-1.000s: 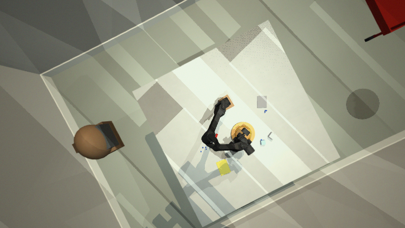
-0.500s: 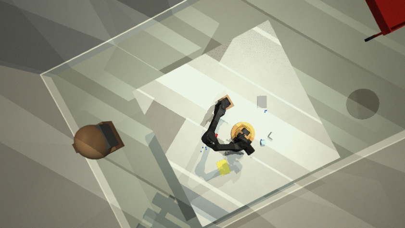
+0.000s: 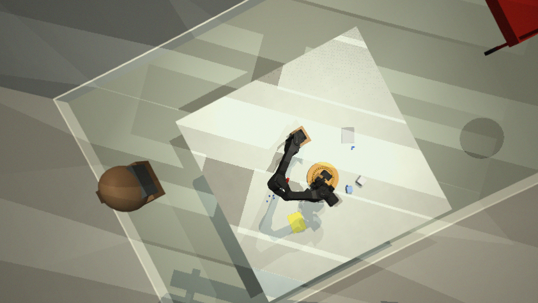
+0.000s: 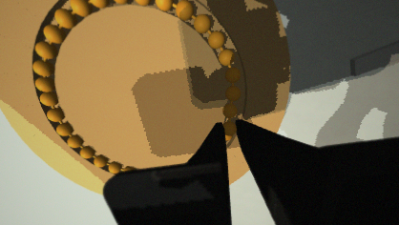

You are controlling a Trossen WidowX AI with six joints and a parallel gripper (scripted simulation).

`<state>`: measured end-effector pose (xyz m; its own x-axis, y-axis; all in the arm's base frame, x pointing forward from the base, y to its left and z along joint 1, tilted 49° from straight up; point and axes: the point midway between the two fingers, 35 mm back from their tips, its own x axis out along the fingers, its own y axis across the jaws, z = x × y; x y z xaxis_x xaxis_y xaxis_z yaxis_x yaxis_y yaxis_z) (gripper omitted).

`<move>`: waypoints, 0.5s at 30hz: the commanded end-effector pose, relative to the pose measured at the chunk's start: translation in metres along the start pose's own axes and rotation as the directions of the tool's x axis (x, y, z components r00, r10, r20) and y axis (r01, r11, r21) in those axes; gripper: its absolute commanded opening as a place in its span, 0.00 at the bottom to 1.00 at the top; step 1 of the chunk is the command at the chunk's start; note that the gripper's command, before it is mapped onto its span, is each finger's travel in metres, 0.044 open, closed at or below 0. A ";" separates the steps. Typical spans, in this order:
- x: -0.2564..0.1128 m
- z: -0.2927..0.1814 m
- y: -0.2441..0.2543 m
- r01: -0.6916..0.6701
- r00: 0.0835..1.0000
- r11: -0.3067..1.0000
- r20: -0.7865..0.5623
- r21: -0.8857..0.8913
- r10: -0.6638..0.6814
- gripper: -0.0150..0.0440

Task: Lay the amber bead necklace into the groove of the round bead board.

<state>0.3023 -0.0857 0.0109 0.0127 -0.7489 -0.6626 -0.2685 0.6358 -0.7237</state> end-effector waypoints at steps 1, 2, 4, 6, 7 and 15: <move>-0.001 0.000 -0.005 0.005 1.000 1.000 0.001 0.001 -0.005 0.25; -0.001 0.000 -0.005 0.005 1.000 1.000 0.001 0.001 -0.005 0.25; -0.001 0.000 -0.005 0.005 1.000 1.000 0.001 0.001 -0.005 0.25; 0.001 0.000 -0.005 0.005 1.000 1.000 0.001 0.001 -0.005 0.25; 0.003 0.000 -0.005 0.006 1.000 1.000 0.001 0.001 -0.006 0.25; 0.003 0.001 -0.004 0.000 1.000 1.000 0.003 0.004 0.000 0.48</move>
<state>0.3039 -0.0913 0.0115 0.0146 -0.7483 -0.6632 -0.2648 0.6367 -0.7242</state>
